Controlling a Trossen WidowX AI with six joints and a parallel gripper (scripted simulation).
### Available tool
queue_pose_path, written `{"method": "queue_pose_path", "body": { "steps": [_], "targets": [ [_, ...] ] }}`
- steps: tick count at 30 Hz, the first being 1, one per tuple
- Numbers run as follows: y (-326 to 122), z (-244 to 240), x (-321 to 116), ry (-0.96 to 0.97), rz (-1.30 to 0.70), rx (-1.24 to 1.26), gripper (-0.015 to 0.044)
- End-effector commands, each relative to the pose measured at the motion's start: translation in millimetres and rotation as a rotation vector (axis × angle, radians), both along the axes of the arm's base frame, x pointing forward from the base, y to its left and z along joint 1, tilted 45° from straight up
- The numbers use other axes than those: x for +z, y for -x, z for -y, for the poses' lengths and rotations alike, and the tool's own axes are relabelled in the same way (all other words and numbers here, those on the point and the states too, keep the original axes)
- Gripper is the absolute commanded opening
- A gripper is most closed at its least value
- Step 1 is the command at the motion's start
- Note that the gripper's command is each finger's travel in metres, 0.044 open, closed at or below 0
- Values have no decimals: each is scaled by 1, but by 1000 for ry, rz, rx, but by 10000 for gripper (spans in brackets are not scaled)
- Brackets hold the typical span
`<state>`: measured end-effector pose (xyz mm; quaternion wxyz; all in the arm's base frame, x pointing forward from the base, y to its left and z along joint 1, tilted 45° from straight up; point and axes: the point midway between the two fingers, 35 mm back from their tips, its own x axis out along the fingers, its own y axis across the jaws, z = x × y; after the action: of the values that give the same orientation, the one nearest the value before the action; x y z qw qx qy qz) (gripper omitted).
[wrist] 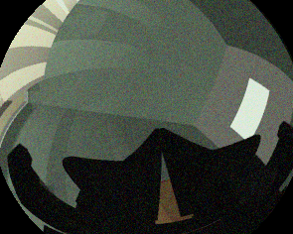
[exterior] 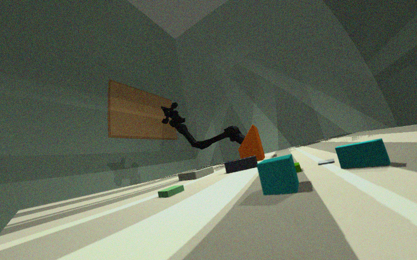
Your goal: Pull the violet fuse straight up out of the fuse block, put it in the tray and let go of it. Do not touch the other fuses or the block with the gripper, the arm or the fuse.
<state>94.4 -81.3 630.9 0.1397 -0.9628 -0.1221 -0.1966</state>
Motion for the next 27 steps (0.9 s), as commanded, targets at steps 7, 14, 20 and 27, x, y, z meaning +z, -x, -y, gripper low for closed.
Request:
{"method": "queue_pose_path", "body": {
  "steps": [7, 14, 20, 27],
  "targets": [
    [-35, -84, -15, 446, -42, -168, 74],
    [-94, -166, -60, 995, -119, -308, 74],
    [-155, -216, -125, 1506, -212, -358, 74],
    [-225, -249, -228, 2120, -323, -265, 74]
  ]
}}
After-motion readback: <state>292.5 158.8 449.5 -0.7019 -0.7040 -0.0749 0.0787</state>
